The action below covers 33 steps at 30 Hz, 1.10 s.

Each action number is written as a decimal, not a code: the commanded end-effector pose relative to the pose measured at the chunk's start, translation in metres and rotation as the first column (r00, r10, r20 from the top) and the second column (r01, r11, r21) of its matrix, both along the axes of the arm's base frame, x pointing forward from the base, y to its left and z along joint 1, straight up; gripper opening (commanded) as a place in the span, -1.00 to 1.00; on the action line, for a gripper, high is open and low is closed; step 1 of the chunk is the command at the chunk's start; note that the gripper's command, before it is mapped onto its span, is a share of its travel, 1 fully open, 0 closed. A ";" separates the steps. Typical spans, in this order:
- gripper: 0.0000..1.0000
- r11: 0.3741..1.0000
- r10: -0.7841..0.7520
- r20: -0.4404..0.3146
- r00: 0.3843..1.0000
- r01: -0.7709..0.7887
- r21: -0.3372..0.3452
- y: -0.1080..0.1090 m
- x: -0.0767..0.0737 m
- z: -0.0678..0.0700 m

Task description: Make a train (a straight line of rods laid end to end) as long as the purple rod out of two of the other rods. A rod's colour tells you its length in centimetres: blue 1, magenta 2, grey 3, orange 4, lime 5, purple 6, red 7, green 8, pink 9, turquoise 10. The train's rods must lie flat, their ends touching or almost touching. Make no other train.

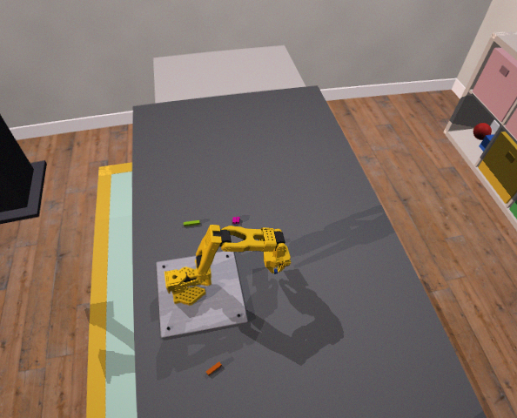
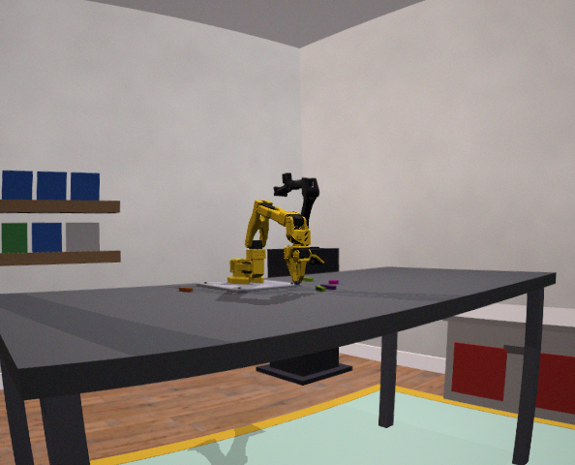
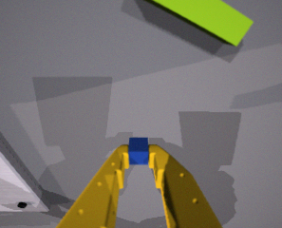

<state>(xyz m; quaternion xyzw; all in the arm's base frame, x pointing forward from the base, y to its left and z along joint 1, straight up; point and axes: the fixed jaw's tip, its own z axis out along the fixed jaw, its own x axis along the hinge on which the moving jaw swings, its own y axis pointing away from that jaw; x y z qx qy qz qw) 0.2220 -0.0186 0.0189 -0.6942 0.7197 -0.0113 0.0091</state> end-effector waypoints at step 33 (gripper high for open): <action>-1.00 1.000 0.002 -0.061 0.998 -0.001 0.006 0.000 -0.008 -0.016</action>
